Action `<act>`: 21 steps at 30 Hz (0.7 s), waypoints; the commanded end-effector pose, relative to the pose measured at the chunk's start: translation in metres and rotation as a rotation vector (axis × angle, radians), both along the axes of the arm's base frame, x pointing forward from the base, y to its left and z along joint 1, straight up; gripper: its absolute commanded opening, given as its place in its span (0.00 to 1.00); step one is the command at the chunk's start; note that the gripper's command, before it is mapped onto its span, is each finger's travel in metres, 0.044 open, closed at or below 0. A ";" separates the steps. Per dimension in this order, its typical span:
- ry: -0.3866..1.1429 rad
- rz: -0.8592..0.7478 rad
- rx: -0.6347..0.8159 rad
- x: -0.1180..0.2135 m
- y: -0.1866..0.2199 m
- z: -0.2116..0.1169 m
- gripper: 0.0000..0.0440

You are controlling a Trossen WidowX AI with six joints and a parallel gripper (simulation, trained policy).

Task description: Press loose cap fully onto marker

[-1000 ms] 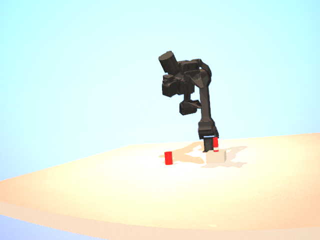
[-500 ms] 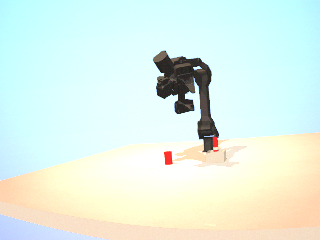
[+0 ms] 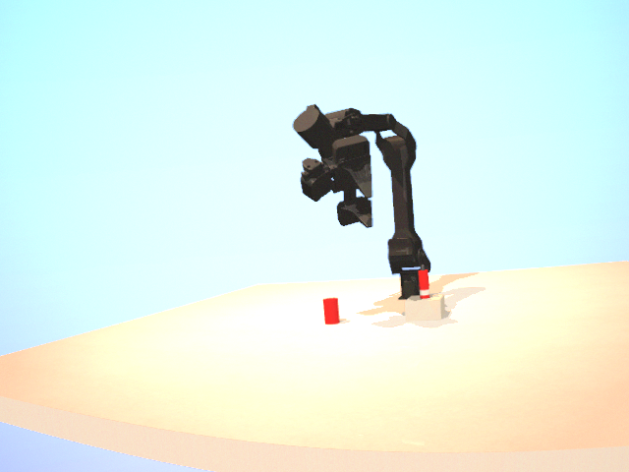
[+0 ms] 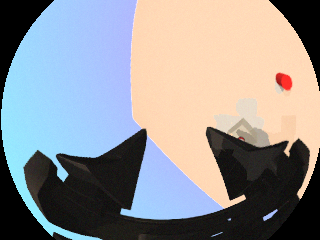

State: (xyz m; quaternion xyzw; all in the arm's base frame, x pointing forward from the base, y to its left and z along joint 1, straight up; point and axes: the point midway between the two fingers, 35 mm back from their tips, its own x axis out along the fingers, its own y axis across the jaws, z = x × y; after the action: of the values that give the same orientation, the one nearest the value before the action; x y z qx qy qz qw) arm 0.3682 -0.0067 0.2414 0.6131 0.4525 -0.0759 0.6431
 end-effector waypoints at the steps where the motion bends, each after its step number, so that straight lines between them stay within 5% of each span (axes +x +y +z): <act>1: 0.025 -0.013 -0.016 -0.004 -0.006 -0.003 0.74; 21: 0.238 -0.076 -0.082 -0.032 -0.035 -0.032 0.74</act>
State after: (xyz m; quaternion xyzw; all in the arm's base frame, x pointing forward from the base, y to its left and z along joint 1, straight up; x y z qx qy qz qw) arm 0.3388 -0.0370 0.2127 0.5942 0.4948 -0.1804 0.6080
